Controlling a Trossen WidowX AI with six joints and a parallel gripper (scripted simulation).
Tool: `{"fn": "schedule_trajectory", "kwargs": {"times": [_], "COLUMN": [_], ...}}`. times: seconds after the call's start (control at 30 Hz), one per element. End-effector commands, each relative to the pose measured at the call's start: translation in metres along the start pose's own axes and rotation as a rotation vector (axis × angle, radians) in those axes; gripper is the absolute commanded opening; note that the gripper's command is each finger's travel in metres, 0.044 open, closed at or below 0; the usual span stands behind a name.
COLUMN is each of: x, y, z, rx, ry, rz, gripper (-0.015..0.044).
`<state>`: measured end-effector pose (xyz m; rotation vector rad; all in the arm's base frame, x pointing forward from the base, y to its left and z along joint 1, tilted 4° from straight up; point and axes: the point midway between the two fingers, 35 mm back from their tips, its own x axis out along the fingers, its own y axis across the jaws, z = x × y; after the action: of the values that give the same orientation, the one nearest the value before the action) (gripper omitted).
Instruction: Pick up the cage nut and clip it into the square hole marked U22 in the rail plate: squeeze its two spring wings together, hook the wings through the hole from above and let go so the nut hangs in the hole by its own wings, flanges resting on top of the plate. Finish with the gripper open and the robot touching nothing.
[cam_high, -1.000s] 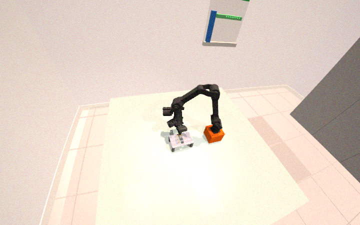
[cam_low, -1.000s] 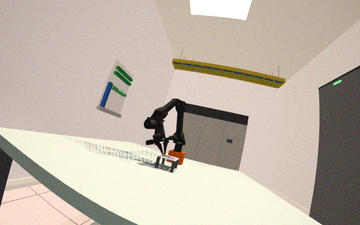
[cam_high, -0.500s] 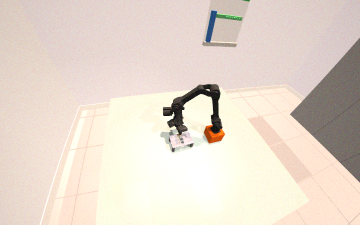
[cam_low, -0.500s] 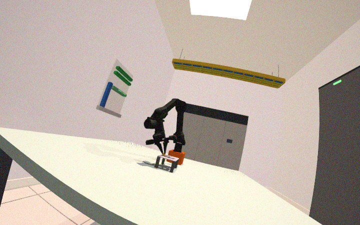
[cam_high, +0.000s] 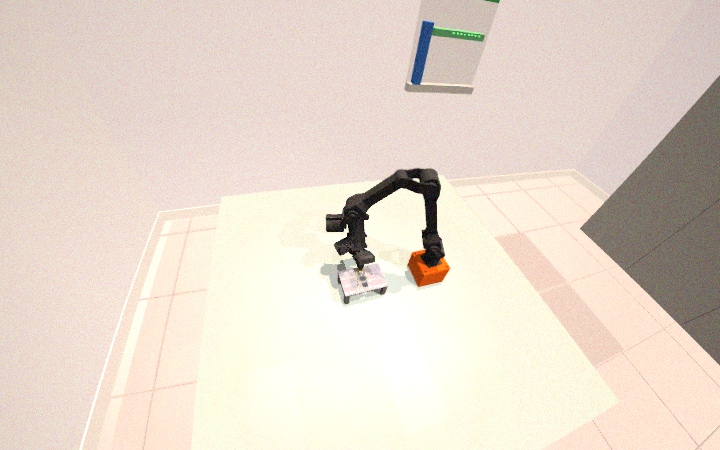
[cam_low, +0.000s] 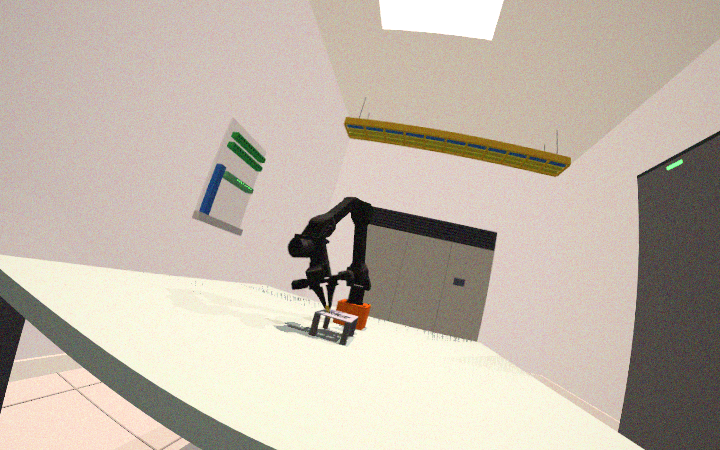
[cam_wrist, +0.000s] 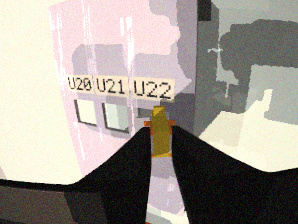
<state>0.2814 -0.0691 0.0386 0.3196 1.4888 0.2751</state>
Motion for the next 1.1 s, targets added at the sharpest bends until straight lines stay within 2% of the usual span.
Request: {"fn": "schedule_trajectory", "kwargs": {"times": [0.0,1.07], "x": [-0.0023,-0.0023], "y": [0.0002,0.0032], "z": [0.0011,0.0015], "rx": [0.0,0.001], "ry": [-0.005,-0.006], "rz": [-0.006,-0.072], "gripper": [0.0028,0.0028]}}
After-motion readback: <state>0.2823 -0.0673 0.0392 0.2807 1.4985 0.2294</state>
